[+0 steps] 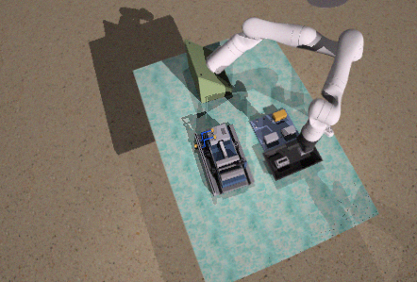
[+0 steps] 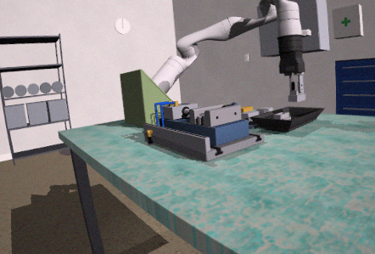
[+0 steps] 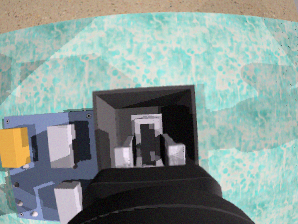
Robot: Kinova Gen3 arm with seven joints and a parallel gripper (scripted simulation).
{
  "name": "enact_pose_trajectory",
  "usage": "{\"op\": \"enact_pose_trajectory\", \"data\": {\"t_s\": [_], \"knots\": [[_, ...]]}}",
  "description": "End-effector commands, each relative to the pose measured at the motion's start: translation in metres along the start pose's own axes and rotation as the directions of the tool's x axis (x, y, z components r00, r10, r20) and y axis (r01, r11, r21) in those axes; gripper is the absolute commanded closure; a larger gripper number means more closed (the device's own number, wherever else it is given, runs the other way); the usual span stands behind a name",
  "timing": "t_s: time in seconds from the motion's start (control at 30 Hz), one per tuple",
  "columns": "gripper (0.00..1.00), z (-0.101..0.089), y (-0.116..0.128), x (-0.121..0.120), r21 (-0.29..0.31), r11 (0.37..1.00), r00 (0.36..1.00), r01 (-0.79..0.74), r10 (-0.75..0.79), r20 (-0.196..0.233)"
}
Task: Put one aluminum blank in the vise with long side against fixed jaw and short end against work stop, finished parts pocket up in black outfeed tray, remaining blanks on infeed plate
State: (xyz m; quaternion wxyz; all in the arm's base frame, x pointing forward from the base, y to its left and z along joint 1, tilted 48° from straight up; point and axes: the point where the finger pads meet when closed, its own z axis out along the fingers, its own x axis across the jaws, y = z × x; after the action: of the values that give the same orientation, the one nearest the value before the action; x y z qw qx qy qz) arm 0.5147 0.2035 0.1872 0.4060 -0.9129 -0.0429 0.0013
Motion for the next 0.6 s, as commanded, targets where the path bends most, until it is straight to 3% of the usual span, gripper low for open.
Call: {"op": "enact_pose_trajectory", "data": {"t_s": [0.0,0.57], "knots": [[1.0,0.009,-0.001,0.0,0.002,1.0,1.0,0.011,-0.011,0.0],[1.0,0.035,0.0,0.0,0.002,1.0,1.0,0.01,-0.01,0.0]]}}
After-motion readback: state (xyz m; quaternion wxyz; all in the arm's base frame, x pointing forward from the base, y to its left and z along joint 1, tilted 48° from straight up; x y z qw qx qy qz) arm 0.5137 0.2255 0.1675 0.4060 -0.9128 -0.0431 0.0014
